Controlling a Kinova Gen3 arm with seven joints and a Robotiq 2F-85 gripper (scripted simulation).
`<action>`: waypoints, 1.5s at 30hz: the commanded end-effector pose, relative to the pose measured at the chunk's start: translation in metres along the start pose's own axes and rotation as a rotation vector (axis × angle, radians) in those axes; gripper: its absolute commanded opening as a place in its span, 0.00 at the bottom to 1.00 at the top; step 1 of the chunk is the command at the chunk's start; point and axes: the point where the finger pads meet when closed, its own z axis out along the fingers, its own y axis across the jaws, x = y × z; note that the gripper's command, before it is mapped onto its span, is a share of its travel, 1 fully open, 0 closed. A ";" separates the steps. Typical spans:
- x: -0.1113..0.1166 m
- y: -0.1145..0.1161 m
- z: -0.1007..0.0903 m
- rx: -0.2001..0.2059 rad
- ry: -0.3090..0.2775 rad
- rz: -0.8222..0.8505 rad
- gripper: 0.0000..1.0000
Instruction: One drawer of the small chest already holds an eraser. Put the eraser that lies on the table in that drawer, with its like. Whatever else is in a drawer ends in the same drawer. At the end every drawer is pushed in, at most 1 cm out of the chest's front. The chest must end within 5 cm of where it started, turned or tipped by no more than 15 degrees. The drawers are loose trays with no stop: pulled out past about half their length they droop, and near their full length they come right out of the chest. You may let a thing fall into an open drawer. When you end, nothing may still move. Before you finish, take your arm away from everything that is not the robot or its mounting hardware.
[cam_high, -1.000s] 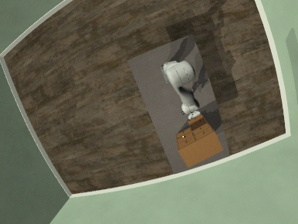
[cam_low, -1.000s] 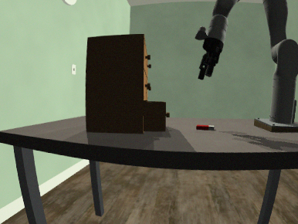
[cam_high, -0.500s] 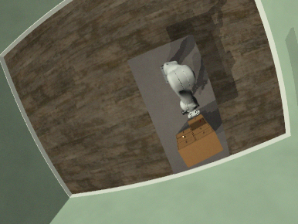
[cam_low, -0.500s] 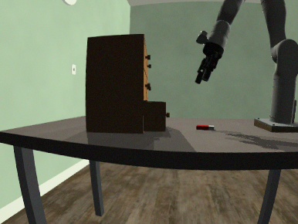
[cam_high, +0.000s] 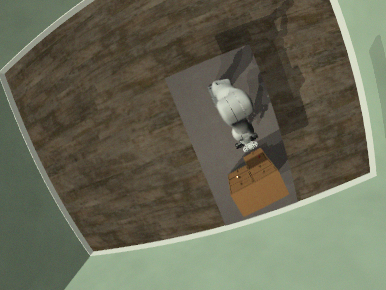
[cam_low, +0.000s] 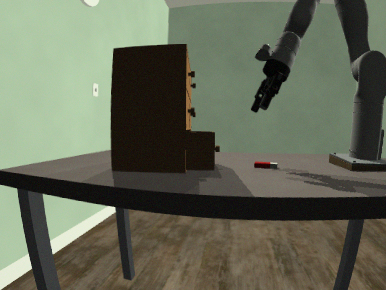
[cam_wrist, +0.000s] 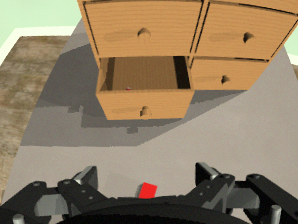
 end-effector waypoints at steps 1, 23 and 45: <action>-0.002 0.001 0.002 0.000 0.003 0.005 1.00; 0.002 0.002 0.019 -0.002 0.084 0.004 1.00; 0.004 0.002 0.029 -0.002 0.133 0.004 1.00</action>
